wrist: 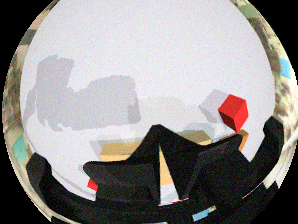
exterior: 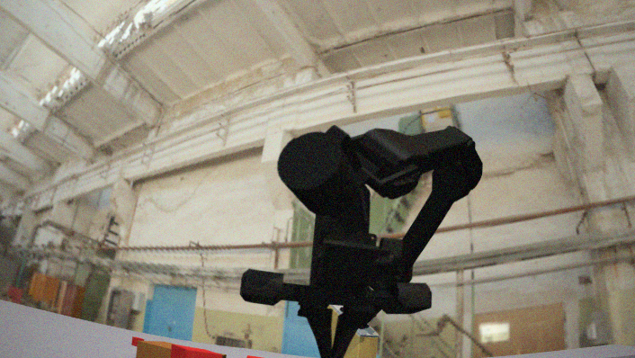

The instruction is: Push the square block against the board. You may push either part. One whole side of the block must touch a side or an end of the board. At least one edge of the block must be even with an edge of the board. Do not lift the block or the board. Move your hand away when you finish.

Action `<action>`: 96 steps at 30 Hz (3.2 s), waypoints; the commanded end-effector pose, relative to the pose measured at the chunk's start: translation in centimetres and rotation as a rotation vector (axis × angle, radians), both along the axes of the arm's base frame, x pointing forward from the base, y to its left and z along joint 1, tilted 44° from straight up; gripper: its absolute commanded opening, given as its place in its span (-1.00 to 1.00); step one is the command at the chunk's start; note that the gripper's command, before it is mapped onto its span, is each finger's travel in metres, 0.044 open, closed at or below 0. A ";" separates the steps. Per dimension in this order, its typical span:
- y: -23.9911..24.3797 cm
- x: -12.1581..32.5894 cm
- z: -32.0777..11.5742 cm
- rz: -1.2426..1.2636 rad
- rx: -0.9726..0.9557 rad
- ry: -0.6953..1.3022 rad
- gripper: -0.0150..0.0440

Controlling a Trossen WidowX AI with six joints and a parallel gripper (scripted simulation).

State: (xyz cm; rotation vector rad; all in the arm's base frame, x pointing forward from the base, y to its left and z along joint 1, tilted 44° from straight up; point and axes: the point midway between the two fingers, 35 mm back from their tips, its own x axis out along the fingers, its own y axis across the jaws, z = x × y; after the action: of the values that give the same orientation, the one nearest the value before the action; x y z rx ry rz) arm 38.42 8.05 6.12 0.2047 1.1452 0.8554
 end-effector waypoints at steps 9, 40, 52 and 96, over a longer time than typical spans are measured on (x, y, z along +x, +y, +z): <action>1.4 -0.6 -2.1 0.004 0.001 0.027 -0.49; 0.1 -4.6 -4.2 0.004 0.000 0.029 -0.49; 0.0 -5.0 -4.3 0.004 0.000 0.029 -0.49; -2.5 -1.6 1.6 0.004 -0.001 0.027 -0.49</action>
State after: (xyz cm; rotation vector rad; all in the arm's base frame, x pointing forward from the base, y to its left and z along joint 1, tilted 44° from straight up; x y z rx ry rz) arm 36.88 5.61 7.08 0.2206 1.1778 0.8503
